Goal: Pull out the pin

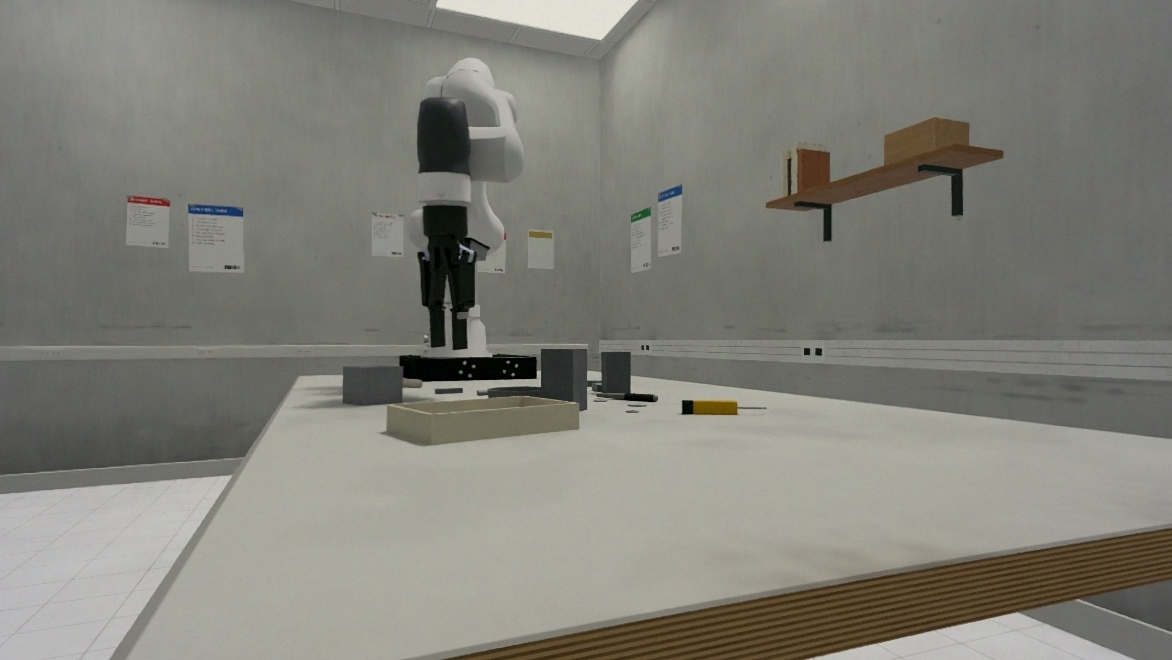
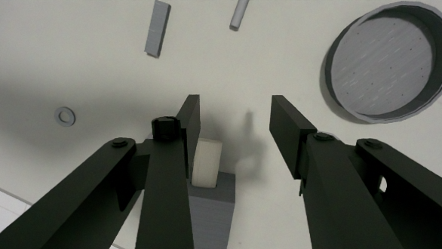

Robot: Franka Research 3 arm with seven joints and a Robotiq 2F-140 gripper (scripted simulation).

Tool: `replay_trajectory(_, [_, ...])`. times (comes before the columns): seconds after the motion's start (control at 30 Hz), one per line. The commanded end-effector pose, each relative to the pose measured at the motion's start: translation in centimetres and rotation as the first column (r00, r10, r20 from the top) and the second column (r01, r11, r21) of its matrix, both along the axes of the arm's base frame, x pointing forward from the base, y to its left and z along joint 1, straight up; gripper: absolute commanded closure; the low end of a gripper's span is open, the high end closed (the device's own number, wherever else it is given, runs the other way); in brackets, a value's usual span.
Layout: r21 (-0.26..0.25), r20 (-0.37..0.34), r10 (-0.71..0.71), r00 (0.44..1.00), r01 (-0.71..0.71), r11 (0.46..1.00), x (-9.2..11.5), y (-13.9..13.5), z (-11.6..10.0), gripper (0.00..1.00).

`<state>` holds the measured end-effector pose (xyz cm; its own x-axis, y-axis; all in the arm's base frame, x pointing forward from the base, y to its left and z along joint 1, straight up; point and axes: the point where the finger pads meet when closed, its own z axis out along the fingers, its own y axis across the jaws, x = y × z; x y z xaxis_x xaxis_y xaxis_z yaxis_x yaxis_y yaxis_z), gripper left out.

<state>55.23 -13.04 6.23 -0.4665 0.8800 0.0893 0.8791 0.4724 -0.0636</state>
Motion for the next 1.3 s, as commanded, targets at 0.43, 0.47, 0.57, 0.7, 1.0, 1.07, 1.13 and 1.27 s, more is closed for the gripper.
replay_trajectory(0.43, [0.015,-0.014,0.017,1.000,-0.017,1.000,-0.28,0.50,-0.14,0.59])
replay_trajectory(0.47, [0.015,-0.014,0.018,1.000,-0.018,1.000,-0.28,0.52,-0.12,0.59])
replay_trajectory(0.57, [0.016,-0.015,0.021,1.000,-0.021,1.000,-0.26,0.59,-0.07,0.59])
replay_trajectory(0.7, [0.017,-0.014,0.024,1.000,-0.024,1.000,-0.22,0.67,0.02,0.59])
replay_trajectory(1.0, [0.018,-0.013,0.030,0.999,-0.030,0.999,-0.12,0.79,0.22,0.59])
replay_trajectory(1.07, [0.018,-0.012,0.032,0.999,-0.031,0.999,-0.09,0.82,0.28,0.59])
replay_trajectory(1.13, [0.018,-0.011,0.033,0.999,-0.033,0.999,-0.06,0.85,0.34,0.59])
replay_trajectory(1.27, [0.018,-0.010,0.036,0.999,-0.036,0.999,0.00,0.90,0.46,0.59])
